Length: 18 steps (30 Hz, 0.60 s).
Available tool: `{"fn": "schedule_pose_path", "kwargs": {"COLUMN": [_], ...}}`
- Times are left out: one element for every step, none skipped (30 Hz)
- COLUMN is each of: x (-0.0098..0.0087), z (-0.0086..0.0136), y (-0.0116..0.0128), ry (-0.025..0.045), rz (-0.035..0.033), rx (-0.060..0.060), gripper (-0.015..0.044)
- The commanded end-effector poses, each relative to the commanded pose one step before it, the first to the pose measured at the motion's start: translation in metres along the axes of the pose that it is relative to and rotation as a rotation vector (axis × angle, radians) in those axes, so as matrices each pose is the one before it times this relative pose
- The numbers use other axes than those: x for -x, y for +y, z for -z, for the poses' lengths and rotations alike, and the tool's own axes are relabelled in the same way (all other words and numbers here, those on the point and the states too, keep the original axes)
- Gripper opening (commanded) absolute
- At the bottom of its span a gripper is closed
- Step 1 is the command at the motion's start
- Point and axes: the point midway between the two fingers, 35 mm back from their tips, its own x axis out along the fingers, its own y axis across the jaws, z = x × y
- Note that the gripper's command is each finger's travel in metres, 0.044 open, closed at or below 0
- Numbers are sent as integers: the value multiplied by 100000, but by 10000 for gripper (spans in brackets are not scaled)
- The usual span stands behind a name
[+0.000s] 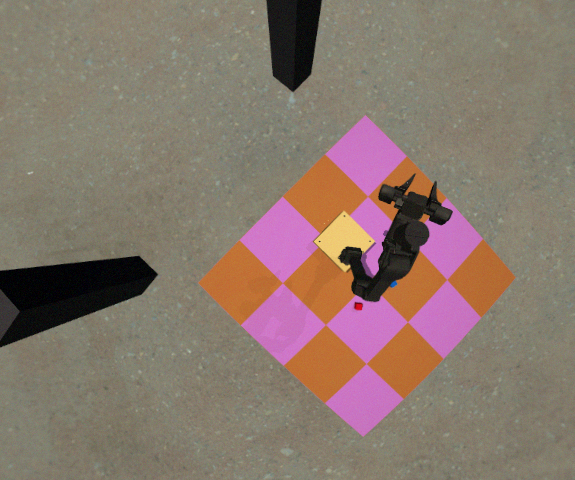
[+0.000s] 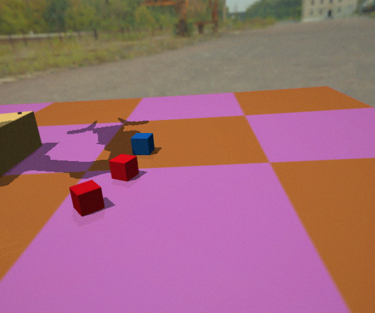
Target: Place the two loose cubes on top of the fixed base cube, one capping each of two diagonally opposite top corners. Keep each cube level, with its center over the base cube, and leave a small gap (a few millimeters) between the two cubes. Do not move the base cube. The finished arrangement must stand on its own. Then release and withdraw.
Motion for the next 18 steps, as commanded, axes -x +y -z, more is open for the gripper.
{"fn": "schedule_pose_path", "kwargs": {"x": [-1827,-570,-574,-580,-586,-592,-595,-598,-601,-603,-606,-608,-610,-612,-613,-615,-616,-617], "z": [1635,534,543,558,578,594,606,614,622,631,639,648,657,665,674,682,691,699], "y": [-565,-255,-265,-264,-258,-252,-255,-261,-267,-272,-278,-282,-287,-291,-295,-298,-301,-304], "ry": [6740,2281,2309,2371,2452,2520,2560,2586,2611,2634,2655,2676,2694,2712,2727,2742,2755,2766], "rz": [4599,1706,1677,1610,1516,1428,1369,1328,1286,1242,1198,1153,1107,1060,1012,964,915,865], "rx": [4438,1135,1088,1112,1177,1218,1198,1145,1092,1039,987,934,881,829,776,724,672,620], "gripper": [265,265,265,265,265,265,265,265,265,265,265,265,265,265,265,265,265,265]}}
